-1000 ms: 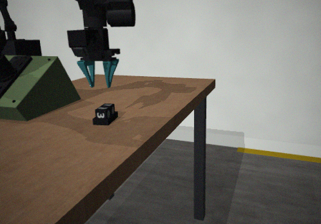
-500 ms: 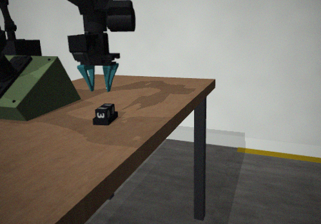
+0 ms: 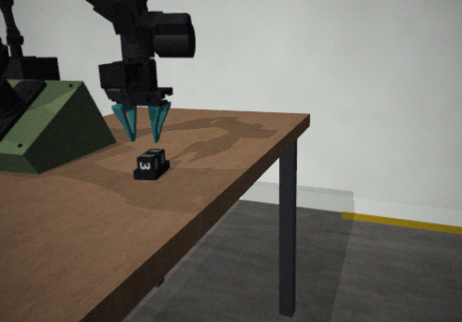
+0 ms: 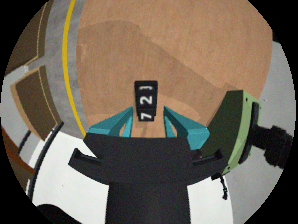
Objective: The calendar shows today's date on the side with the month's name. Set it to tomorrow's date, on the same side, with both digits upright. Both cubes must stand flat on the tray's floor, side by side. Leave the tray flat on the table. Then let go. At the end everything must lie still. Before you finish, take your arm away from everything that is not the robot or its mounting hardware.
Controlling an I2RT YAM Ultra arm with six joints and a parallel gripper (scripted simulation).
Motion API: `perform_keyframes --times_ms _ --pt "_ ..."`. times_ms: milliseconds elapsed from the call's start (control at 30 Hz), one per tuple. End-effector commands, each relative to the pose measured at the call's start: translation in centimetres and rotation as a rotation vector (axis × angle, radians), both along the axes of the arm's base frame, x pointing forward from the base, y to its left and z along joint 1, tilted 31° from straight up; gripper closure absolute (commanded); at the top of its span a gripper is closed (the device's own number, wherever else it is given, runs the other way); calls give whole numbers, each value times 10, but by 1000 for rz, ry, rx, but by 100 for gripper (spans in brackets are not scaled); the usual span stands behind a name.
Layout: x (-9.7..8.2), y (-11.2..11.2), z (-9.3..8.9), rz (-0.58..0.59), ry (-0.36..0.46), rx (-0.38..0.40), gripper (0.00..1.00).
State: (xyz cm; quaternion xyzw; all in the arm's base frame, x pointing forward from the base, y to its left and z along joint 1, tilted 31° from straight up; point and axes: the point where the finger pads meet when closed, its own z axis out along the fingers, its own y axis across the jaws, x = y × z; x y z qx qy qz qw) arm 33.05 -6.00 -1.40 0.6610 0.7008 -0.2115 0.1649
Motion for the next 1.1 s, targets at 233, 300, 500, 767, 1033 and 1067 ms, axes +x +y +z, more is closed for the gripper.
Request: perform_keyframes --times_ms 233,300,500,767,1033,1067 --pt "6 -3 -5 13 -22 -3 53" --pt "5 -5 -7 13 -22 -3 53" --pt "5 -7 -12 13 -22 -3 53" --pt "5 -8 -14 13 -22 -3 53" --pt "5 -9 -14 13 -22 -3 53" --pt "5 -9 -14 13 -22 -3 53"
